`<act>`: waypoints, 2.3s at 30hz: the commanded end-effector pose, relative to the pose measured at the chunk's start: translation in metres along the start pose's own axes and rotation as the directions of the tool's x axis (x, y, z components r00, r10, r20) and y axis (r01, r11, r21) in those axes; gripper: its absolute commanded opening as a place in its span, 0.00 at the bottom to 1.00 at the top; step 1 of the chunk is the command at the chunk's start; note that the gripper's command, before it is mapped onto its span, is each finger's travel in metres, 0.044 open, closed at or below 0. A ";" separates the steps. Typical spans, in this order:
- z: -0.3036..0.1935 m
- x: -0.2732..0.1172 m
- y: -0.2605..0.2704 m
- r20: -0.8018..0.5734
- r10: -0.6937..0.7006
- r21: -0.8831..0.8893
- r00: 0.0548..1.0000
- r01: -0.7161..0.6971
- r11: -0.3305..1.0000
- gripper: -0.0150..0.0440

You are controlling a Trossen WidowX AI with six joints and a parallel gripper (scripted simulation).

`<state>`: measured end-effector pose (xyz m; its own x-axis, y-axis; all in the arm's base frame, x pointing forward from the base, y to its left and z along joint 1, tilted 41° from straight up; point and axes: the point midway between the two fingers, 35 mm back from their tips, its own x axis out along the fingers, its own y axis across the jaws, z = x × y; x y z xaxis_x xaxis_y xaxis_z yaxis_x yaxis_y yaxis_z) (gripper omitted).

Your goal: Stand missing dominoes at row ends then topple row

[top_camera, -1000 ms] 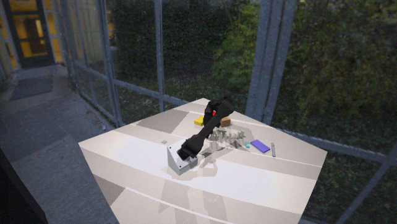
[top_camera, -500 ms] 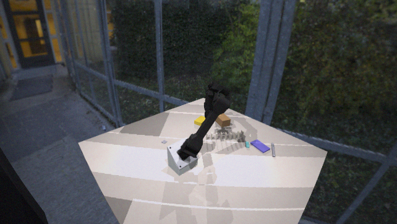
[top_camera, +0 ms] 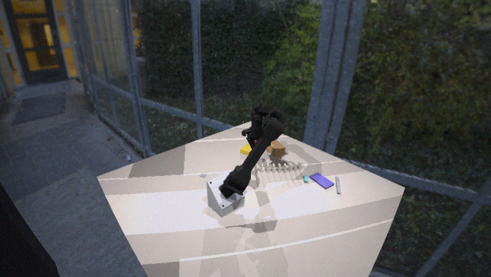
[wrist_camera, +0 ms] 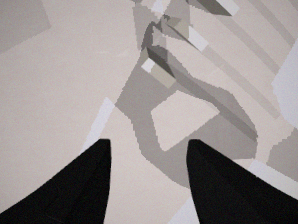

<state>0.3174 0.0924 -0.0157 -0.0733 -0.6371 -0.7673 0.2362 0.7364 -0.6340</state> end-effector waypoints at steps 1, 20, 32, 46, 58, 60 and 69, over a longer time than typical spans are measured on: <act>-0.018 0.029 0.011 -0.008 -0.006 -0.627 1.000 0.000 0.779 0.33; -0.023 0.038 0.013 -0.007 -0.007 -0.797 1.000 -0.002 0.604 0.25; -0.023 0.038 0.013 -0.007 -0.007 -0.797 1.000 -0.002 0.604 0.25; -0.023 0.038 0.013 -0.007 -0.007 -0.797 1.000 -0.002 0.604 0.25; -0.023 0.038 0.013 -0.007 -0.007 -0.797 1.000 -0.002 0.604 0.25; -0.023 0.038 0.013 -0.007 -0.007 -0.797 1.000 -0.002 0.604 0.25; -0.024 0.119 0.011 -0.006 -0.010 -0.797 1.000 0.001 0.604 0.25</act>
<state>0.2991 0.0522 -0.0945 -0.0603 -0.6286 -0.7754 -0.6150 0.6353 -0.4672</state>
